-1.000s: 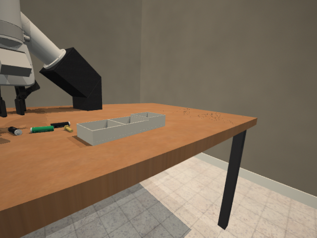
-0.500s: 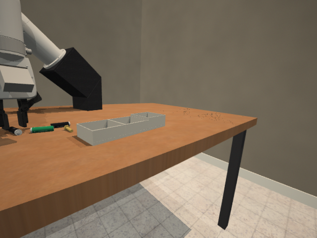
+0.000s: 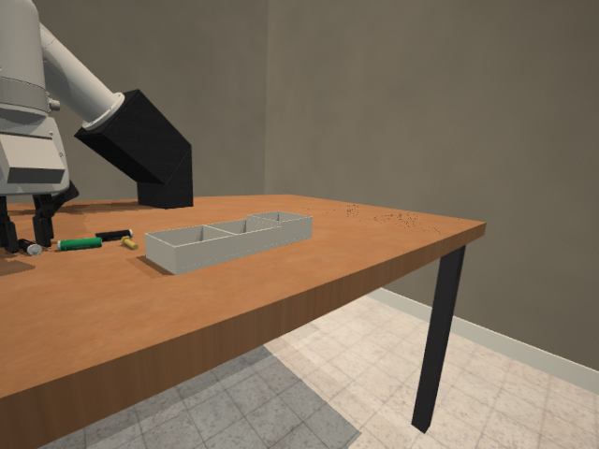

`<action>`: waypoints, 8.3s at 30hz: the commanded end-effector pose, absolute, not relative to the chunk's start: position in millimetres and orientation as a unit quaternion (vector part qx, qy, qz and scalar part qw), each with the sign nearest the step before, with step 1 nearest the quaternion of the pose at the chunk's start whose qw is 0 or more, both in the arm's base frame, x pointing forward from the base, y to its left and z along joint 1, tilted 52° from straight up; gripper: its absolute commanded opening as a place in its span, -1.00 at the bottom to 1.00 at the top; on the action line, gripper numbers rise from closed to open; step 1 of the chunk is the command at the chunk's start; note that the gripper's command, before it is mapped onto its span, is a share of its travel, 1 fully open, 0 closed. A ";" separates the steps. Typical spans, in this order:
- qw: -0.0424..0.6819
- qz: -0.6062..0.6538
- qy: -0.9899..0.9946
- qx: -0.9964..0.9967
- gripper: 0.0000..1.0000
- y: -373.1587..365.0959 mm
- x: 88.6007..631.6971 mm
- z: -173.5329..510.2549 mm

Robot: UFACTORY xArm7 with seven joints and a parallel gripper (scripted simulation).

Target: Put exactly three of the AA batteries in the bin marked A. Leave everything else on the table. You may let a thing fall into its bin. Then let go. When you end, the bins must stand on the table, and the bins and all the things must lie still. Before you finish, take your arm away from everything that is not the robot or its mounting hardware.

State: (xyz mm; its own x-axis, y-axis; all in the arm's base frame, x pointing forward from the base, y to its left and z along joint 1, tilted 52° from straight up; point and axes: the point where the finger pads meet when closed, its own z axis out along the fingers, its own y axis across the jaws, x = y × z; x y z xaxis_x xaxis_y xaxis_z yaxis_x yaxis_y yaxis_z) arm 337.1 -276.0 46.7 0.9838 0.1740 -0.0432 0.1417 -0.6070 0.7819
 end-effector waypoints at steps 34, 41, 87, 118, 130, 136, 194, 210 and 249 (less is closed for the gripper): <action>0.434 0.020 0.089 0.896 -1.00 -277.8 338.4 44.7; 0.434 0.020 0.089 0.896 -1.00 -277.7 338.5 44.8; 0.434 0.020 0.089 0.896 -1.00 -228.3 335.6 78.4; 0.434 0.020 0.089 0.896 -1.00 -139.2 435.3 -14.0; 0.434 -0.018 0.169 0.885 -1.00 -109.7 468.3 -44.5; 0.431 -0.047 0.232 0.870 -1.00 -96.5 483.1 -58.2; 0.350 -0.257 0.634 0.640 -1.00 -78.7 502.7 -76.5; 0.350 -0.257 0.634 0.640 -1.00 -98.9 505.7 -92.6; 0.350 -0.257 0.634 0.640 -0.44 -113.2 508.0 -104.0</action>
